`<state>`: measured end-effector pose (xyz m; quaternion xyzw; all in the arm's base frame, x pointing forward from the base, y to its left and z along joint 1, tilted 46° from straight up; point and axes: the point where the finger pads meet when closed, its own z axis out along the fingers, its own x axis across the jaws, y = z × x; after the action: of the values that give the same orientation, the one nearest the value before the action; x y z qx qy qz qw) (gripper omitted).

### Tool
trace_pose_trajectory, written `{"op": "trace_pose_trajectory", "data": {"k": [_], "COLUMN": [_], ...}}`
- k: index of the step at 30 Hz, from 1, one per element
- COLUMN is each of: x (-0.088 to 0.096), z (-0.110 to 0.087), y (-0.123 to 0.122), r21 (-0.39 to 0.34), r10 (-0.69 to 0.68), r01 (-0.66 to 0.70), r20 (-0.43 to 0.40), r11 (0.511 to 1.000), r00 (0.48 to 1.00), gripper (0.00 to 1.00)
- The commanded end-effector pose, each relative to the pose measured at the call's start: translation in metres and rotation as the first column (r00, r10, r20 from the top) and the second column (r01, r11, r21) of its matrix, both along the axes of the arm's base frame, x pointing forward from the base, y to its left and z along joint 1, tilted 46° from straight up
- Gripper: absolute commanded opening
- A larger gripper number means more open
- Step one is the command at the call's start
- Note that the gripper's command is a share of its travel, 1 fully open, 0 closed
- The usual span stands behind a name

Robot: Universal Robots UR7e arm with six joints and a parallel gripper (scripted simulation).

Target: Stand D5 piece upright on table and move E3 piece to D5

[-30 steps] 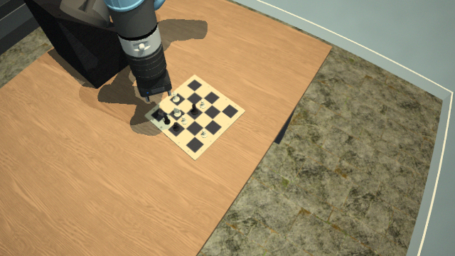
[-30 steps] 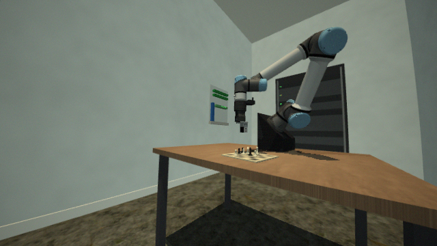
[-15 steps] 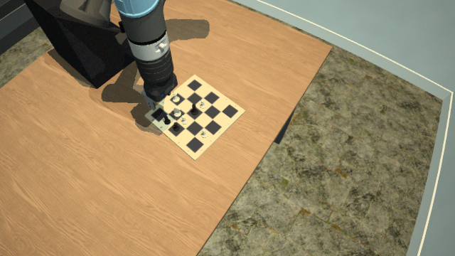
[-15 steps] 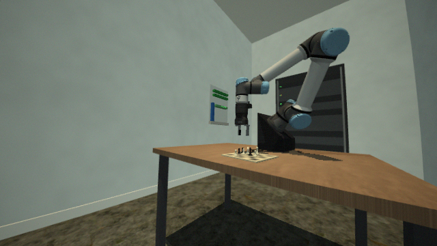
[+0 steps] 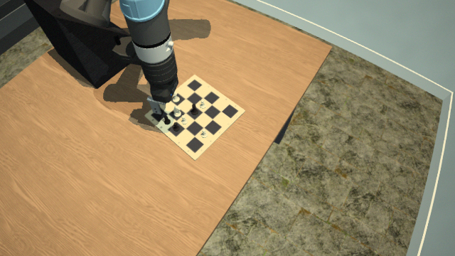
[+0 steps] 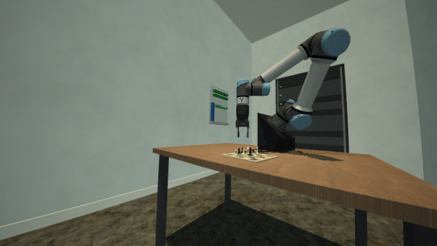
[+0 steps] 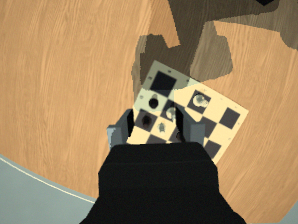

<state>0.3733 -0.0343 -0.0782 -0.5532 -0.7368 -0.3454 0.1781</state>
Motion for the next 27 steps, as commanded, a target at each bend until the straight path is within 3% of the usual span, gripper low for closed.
{"op": "trace_pose_trajectory", "data": {"k": [1,6,7,27], "x": [0.001,0.0012,0.0012,0.0012], "z": [-0.0009,-0.0011,-0.0011,-0.0011], "y": [0.0003,0.0005,0.0005,0.0005], "r21": [-0.004,-0.005,-0.005,-0.005], "r10": [0.036,0.041,0.041,0.041], "r01": [-0.036,-0.041,-0.041,-0.041], "r20": [0.039,0.044,0.044,0.044], "r11": [0.999,0.999,0.999,0.999], "r00": [0.999,0.998,0.998,0.998], "gripper": [1.0,1.0,0.68,0.68]}}
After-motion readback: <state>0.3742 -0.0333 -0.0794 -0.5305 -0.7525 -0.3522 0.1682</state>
